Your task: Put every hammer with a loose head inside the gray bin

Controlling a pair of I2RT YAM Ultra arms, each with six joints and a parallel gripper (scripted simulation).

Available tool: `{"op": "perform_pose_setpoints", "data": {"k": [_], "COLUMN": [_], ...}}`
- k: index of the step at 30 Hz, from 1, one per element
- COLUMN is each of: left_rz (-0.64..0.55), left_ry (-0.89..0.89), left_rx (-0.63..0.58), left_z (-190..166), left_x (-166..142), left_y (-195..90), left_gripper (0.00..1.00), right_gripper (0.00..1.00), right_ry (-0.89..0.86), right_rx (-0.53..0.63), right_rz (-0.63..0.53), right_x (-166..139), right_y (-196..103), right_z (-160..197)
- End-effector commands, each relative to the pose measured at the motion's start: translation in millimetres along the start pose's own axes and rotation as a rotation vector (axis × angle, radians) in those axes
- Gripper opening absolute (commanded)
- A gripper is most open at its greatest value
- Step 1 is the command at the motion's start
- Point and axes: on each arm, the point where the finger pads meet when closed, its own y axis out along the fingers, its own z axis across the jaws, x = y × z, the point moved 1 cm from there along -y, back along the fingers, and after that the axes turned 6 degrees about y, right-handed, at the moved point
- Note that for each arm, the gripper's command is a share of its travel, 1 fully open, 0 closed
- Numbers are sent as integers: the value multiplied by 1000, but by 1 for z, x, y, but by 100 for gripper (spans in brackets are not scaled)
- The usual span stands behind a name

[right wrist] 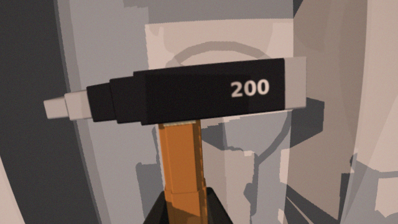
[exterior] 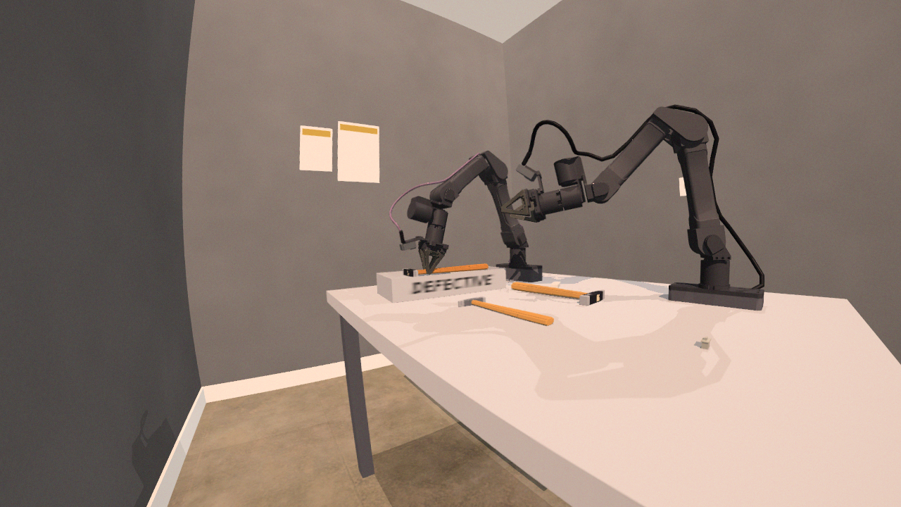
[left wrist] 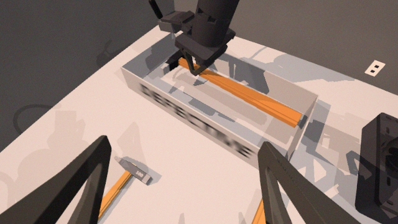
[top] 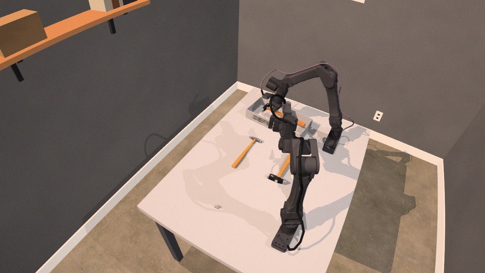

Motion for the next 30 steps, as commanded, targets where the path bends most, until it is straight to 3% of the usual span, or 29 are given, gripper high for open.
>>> {"op": "perform_pose_setpoints", "data": {"k": [1, 5, 6, 12, 30], "left_rz": [-45, -45, -45, -45, -45], "left_ry": [1, 1, 1, 1, 1], "left_rx": [8, 8, 8, 8, 8], "left_z": [3, 3, 3, 3, 3], "left_x": [20, 20, 20, 20, 20], "left_y": [1, 1, 1, 1, 1], "left_gripper": [100, 100, 100, 100, 100], "right_gripper": [12, 12, 12, 12, 12], "right_ry": [-2, -1, -3, -3, -4], "right_rx": [2, 9, 0, 0, 2], "right_rz": [-55, -92, -51, -58, -63], "right_x": [9, 12, 2, -2, -2], "right_y": [3, 13, 18, 33, 31], "right_z": [6, 7, 5, 4, 5]}}
